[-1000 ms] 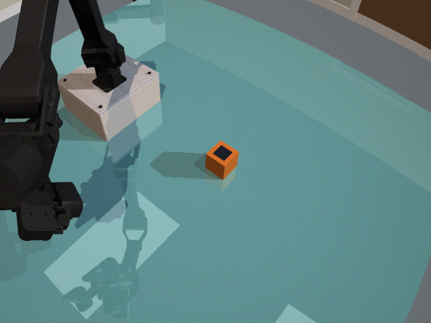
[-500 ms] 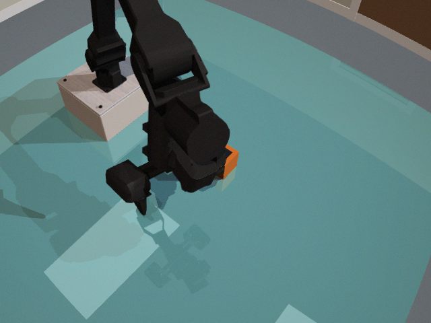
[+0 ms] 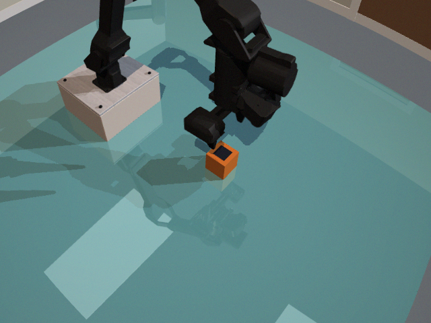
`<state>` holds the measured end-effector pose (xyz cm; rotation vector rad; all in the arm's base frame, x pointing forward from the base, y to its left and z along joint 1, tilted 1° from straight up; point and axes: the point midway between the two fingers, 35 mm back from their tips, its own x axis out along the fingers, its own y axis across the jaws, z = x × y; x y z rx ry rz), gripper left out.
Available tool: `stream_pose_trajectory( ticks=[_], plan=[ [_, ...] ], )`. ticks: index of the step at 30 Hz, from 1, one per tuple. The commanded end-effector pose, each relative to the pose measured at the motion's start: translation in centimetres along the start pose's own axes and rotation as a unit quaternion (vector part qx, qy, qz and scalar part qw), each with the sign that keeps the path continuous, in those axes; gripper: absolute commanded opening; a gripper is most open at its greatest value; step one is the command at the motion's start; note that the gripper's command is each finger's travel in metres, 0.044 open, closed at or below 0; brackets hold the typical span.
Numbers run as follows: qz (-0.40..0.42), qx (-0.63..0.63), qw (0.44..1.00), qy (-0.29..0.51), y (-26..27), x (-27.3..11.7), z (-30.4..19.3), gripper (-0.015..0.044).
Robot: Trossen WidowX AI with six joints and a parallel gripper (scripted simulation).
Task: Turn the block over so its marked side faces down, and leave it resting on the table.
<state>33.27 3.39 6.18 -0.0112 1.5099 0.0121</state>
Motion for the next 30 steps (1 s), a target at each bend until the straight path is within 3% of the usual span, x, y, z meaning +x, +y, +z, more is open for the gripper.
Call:
stream_pose_trajectory(
  ticks=[1,30],
  plan=[
    [0.003,0.006,1.0,0.012,0.0,2.8,-0.4,0.044],
    [0.003,0.006,1.0,0.012,0.0,7.4,-0.5,0.044]
  ],
)
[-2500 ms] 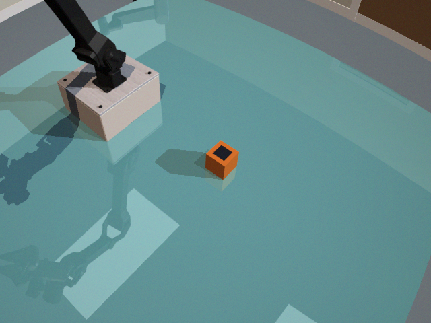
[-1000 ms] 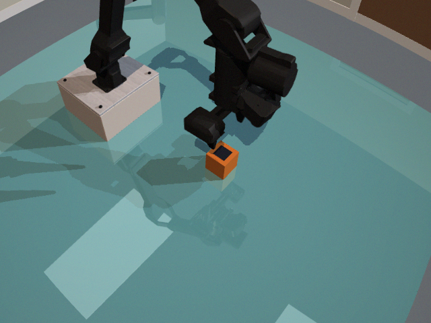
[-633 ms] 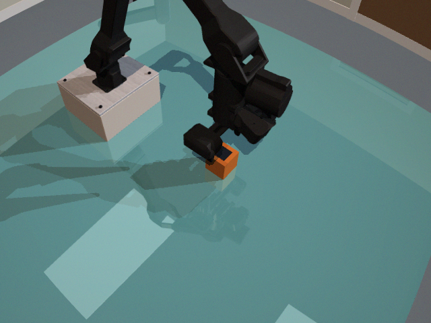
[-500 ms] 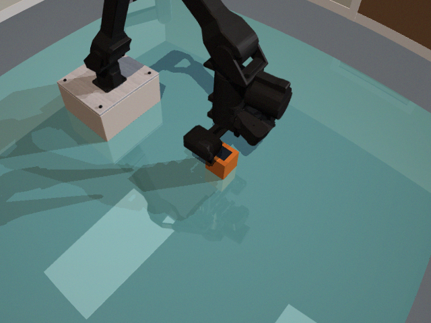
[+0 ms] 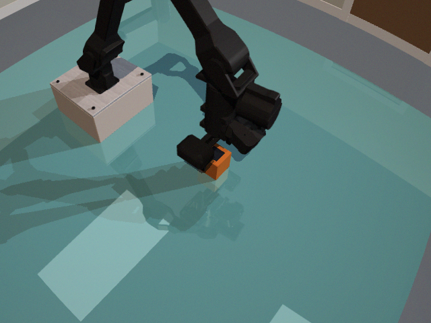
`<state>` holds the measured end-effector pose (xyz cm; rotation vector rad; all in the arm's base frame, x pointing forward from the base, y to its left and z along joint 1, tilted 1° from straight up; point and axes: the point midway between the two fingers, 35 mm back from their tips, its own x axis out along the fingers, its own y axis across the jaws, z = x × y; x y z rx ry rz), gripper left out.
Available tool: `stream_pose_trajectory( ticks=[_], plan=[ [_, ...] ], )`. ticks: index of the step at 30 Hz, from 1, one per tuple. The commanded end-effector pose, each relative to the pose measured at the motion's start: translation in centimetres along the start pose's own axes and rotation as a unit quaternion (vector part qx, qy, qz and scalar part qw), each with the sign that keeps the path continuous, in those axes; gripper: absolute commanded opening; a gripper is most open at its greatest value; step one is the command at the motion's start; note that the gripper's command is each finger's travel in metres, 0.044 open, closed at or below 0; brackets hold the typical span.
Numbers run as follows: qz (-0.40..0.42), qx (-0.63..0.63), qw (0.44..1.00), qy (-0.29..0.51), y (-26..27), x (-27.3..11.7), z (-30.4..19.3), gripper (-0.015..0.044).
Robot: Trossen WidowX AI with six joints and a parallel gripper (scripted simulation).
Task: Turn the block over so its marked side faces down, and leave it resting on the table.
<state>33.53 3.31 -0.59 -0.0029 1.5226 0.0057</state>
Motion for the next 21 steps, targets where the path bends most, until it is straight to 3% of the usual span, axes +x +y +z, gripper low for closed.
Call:
stream_pose_trajectory(
  ticks=[1,7,14,21],
  plan=[
    [0.002,0.002,1.0,0.005,0.06,0.81,-0.35,0.044],
    [0.002,0.002,1.0,0.005,0.06,1.52,-0.39,0.044],
    [0.002,0.002,1.0,0.005,0.06,1.52,-0.39,0.0256],
    [0.002,0.002,1.0,0.005,0.06,1.52,-0.39,0.021]
  ],
)
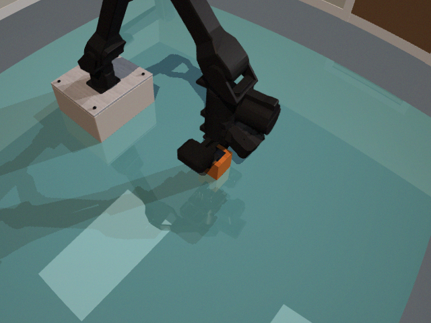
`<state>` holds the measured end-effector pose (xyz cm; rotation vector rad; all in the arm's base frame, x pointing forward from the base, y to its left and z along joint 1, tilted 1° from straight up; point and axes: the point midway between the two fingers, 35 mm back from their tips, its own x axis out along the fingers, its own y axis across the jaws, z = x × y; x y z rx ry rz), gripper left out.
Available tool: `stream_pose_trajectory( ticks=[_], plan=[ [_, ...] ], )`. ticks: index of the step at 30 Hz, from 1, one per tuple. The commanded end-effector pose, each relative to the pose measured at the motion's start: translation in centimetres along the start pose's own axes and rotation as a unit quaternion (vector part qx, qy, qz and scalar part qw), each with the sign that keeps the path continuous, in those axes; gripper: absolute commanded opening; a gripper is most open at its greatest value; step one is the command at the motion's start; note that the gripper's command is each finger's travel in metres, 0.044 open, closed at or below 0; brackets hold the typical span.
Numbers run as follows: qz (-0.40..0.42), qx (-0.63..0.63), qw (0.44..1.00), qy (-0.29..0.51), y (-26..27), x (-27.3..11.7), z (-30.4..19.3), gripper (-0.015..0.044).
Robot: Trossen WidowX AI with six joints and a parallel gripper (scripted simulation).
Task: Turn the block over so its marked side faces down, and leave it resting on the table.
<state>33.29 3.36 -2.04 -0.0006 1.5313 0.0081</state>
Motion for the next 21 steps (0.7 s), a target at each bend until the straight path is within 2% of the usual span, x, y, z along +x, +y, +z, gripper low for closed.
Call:
stream_pose_trajectory(
  ticks=[1,13,18,21],
  plan=[
    [0.001,0.002,1.0,0.001,0.0,0.1,-0.1,0.0203],
    [0.001,0.002,1.0,0.001,0.0,0.1,-0.1,0.0123],
    [0.001,0.002,1.0,0.001,0.0,-2.4,0.0,0.0],
    [0.001,0.002,1.0,0.001,0.0,-2.9,-0.1,0.0]
  ],
)
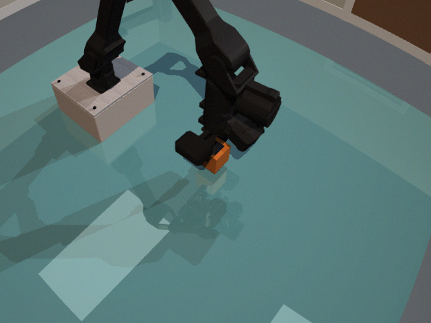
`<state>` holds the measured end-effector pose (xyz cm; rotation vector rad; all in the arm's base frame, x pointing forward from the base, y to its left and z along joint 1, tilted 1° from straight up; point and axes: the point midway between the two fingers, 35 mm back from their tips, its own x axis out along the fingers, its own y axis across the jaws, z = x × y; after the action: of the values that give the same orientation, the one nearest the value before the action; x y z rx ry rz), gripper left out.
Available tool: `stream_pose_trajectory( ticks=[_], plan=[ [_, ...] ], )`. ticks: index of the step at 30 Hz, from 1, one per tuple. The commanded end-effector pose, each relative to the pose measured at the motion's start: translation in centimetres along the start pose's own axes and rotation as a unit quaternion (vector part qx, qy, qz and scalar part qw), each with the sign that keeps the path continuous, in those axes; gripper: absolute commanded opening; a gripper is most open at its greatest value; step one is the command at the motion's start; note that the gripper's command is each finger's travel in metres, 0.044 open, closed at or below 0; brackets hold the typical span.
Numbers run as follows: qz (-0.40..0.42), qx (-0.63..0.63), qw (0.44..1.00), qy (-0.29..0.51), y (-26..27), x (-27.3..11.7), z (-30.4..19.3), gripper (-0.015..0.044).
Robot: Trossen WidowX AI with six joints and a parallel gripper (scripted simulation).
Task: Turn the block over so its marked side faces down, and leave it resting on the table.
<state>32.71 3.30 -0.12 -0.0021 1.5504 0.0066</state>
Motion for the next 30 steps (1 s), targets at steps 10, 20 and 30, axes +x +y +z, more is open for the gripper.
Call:
stream_pose_trajectory(
  ticks=[10,20,30],
  plan=[
    [0.003,0.001,0.997,-0.071,0.16,-0.42,0.61,0.0],
    [0.001,0.0,0.988,-0.155,0.16,-0.03,0.57,0.0],
    [0.001,0.001,0.972,-0.236,0.1,-0.14,0.16,0.0]
  ],
)
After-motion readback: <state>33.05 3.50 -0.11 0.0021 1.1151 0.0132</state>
